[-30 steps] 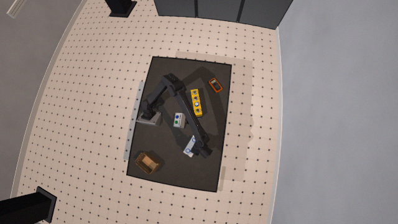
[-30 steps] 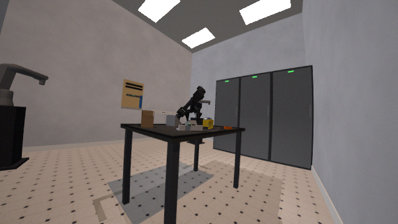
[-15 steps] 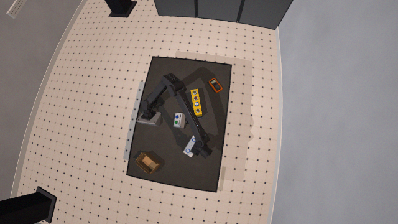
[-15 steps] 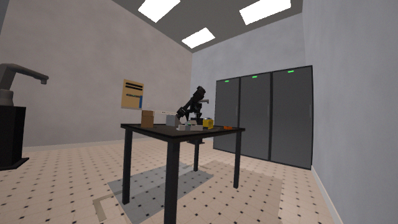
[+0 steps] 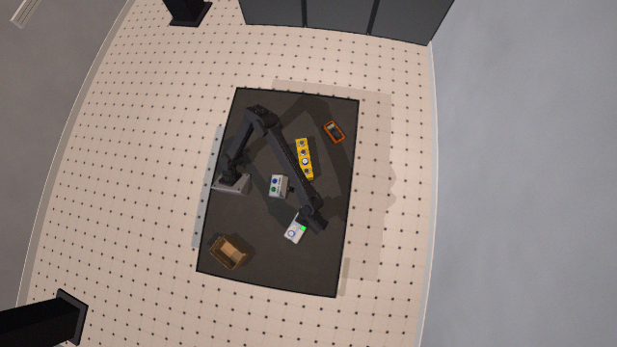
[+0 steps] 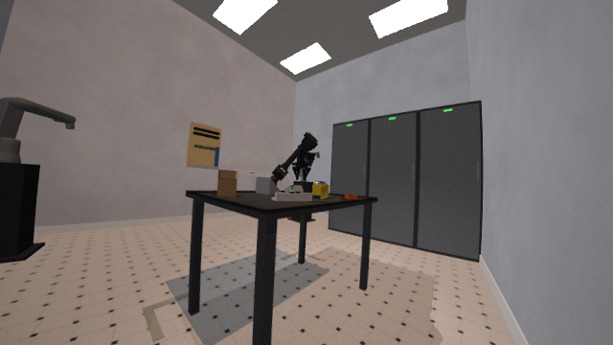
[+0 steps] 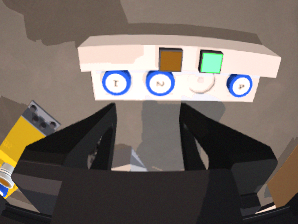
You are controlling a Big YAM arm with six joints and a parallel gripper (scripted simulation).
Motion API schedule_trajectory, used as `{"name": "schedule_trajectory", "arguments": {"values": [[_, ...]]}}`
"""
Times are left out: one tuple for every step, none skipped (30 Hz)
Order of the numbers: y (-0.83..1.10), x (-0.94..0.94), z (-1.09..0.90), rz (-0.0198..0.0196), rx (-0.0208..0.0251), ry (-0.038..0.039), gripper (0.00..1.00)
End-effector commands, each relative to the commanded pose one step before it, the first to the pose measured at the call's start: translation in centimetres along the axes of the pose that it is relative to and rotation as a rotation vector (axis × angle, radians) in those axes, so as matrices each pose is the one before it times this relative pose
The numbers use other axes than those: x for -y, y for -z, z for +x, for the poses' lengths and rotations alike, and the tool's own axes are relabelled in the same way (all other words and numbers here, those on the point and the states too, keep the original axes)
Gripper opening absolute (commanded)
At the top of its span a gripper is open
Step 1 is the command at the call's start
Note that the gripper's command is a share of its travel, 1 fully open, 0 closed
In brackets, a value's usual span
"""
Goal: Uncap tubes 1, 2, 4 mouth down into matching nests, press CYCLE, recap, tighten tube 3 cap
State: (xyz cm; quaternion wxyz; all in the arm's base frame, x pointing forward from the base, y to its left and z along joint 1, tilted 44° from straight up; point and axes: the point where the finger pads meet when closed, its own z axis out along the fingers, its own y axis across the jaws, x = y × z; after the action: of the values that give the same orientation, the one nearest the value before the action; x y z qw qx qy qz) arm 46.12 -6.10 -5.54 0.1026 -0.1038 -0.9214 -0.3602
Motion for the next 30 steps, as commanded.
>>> {"name": "schedule_trajectory", "arguments": {"values": [[1.295, -1.425, 0.733, 0.00142, -0.00169, 0.00729, 0.47], [0.466, -0.563, 0.394, 0.00018, -0.00087, 0.00003, 0.47], [0.466, -0.563, 0.395, 0.00018, -0.00088, 0.00004, 0.47], [0.465, -0.564, 0.395, 0.00019, -0.00089, 0.00005, 0.47], [0.464, -0.565, 0.396, 0.0002, -0.00092, 0.00007, 0.47], [0.464, -0.566, 0.396, 0.00021, -0.00094, 0.00008, 0.47], [0.416, -0.509, 0.357, 0.0002, -0.00086, 0.0001, 0.47], [-0.004, -0.006, 0.0, 0.00005, -0.00011, 0.00015, 0.47], [0.202, -0.096, -0.247, 0.00159, 0.00524, 0.00433, 0.47], [0.381, 0.804, -0.871, -0.00033, 0.01925, -0.00186, 0.47], [-1.077, -0.107, 0.326, -0.00329, -0.03273, -0.00871, 0.47], [1.094, 0.098, -0.292, 0.00327, 0.03269, 0.00871, 0.47], [-2.395, 0.137, 0.72, -0.00465, -0.03441, -0.01541, 0.47], [-0.501, 0.0, 0.007, -0.00004, -0.00006, -0.00003, 0.47], [-0.501, 0.001, 0.007, -0.00001, -0.00007, -0.00003, 0.47], [0.0, 0.0, 0.0, 0.0, 0.0, 0.0, 0.47], [0.0, 0.0, 0.0, 0.0, 0.0, 0.0, 0.47], [-0.502, 0.0, 0.007, -0.00001, -0.00006, -0.00003, 0.47], [-0.501, 0.001, 0.007, -0.00001, -0.00007, -0.00003, 0.47], [-0.501, 0.001, 0.007, -0.00001, -0.00007, -0.00003, 0.47], [-0.501, 0.001, 0.008, -0.00001, -0.00007, -0.00003, 0.47], [-0.501, 0.001, 0.008, -0.00001, -0.00007, -0.00003, 0.47], [-0.501, 0.001, 0.008, -0.00001, -0.00007, -0.00003, 0.47], [-0.501, 0.001, 0.008, 0.0, -0.00007, -0.00003, 0.47], [-0.501, 0.001, 0.008, 0.0, -0.00007, -0.00004, 0.47], [-0.501, 0.001, 0.008, 0.0, -0.00008, -0.00004, 0.47], [-0.501, 0.001, 0.008, 0.0, -0.00008, -0.00004, 0.47], [-0.501, 0.001, 0.008, 0.0, -0.00008, -0.00004, 0.47], [-0.501, 0.001, 0.008, 0.0, -0.00008, -0.00004, 0.47], [-0.501, 0.002, 0.008, 0.0, -0.00008, -0.00004, 0.47]]}}
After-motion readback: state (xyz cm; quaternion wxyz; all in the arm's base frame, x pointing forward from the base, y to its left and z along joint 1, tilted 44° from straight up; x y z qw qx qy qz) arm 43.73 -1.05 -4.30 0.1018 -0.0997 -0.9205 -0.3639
